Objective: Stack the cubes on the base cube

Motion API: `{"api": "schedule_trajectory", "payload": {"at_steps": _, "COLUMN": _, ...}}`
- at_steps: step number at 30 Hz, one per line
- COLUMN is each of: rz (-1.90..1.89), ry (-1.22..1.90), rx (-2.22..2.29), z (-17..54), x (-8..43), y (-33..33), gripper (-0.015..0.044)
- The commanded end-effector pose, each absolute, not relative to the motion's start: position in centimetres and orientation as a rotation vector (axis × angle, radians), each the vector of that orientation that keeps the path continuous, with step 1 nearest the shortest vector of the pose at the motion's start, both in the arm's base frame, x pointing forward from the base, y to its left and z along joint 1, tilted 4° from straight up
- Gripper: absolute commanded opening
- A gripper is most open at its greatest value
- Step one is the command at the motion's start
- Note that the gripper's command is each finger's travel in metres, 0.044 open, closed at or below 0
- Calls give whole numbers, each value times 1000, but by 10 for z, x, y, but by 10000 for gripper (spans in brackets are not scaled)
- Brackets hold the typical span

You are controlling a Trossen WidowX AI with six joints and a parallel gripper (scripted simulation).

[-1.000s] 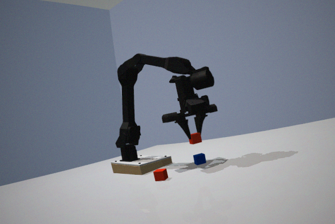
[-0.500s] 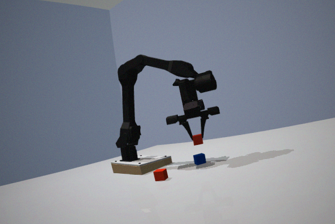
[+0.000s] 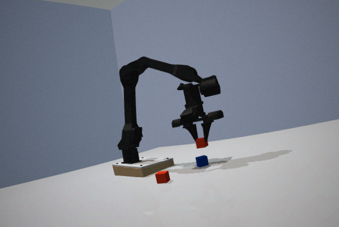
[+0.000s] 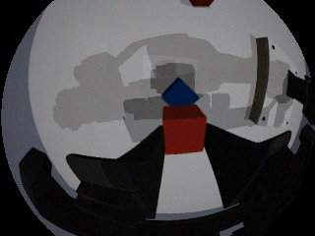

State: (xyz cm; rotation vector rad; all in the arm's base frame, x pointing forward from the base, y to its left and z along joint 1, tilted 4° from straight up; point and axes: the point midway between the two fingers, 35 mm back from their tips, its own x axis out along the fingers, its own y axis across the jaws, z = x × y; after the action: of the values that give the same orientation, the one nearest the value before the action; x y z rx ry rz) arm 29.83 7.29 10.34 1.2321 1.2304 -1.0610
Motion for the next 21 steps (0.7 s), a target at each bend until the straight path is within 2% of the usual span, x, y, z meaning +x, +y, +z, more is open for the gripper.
{"api": "schedule_trajectory", "payload": {"at_steps": 1, "rz": -1127, "ry": 1195, "rx": 1289, "z": 100, "x": 294, "y": 78, "gripper": 105}}
{"api": "schedule_trajectory", "payload": {"at_steps": 21, "rz": -1143, "ry": 1184, "rx": 1305, "z": 86, "x": 295, "y": 79, "gripper": 105}}
